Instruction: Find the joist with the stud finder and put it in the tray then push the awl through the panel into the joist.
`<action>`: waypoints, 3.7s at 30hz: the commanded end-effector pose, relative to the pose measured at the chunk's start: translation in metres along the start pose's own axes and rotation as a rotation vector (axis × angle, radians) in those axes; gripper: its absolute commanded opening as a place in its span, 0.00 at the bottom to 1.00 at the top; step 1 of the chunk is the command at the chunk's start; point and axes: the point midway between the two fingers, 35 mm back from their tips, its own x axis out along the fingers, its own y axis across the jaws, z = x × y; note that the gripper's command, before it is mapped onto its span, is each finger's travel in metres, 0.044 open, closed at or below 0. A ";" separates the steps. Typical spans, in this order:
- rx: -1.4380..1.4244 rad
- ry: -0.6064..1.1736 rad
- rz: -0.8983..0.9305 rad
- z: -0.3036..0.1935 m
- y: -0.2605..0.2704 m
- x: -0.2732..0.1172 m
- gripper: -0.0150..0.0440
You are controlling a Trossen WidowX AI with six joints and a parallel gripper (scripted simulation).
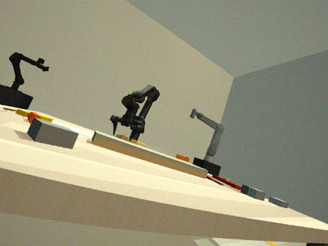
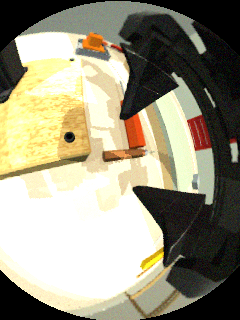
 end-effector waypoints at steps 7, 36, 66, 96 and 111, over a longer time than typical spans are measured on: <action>0.006 -0.008 0.002 0.003 0.000 0.017 1.00; 0.006 -0.008 0.002 0.007 -0.001 0.038 0.42; 0.006 -0.008 0.002 -0.006 0.001 -0.070 0.25; -0.743 0.425 0.198 -0.058 0.012 -0.088 0.25; -1.263 0.606 0.540 -0.084 0.019 -0.108 0.25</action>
